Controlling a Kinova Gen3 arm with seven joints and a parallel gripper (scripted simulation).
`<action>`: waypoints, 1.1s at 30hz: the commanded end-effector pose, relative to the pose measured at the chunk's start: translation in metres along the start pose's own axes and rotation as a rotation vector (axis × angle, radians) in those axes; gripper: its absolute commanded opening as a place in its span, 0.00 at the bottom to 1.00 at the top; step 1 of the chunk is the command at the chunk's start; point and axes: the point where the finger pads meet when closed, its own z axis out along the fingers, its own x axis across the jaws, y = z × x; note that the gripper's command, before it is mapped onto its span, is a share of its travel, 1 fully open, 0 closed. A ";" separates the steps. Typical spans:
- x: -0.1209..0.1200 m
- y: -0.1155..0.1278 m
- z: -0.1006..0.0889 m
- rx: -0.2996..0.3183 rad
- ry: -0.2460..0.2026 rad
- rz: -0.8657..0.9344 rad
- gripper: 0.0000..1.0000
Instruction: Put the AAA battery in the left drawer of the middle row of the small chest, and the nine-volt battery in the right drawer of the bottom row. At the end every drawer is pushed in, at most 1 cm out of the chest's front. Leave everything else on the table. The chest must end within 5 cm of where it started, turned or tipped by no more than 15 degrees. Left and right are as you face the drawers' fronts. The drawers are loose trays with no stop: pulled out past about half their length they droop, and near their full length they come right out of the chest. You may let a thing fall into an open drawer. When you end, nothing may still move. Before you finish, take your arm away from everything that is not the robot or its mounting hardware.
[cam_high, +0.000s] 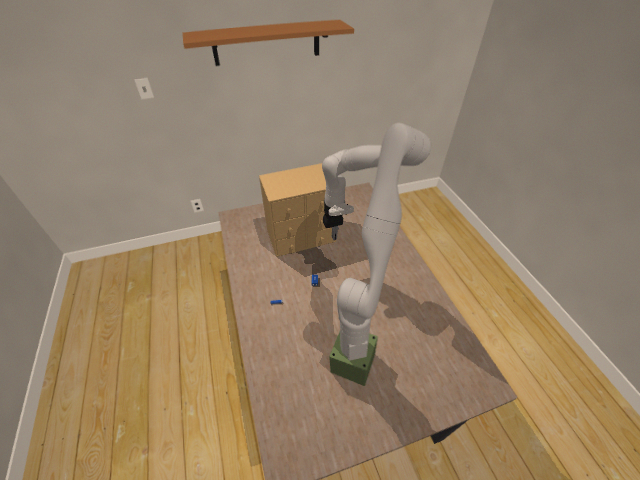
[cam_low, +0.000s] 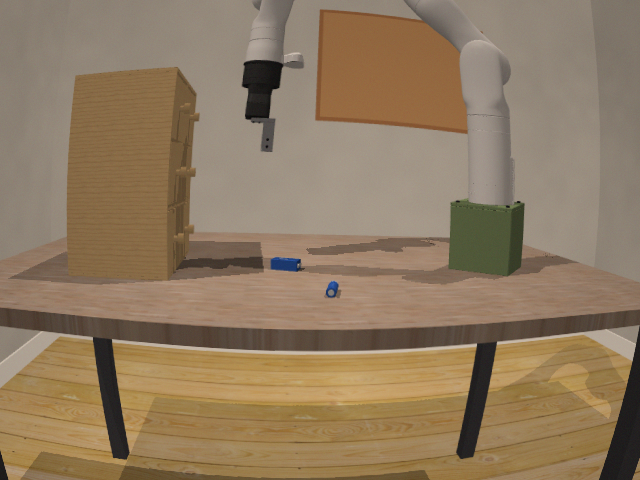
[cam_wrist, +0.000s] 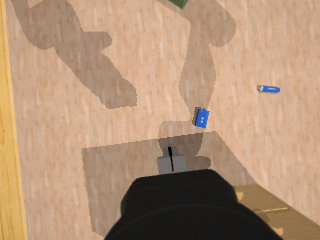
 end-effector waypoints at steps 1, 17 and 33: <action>-0.001 0.000 0.000 -0.009 -0.002 0.001 0.00; -0.001 0.006 0.010 -0.085 -0.002 0.000 0.00; -0.001 0.015 0.024 -0.191 -0.002 0.000 0.00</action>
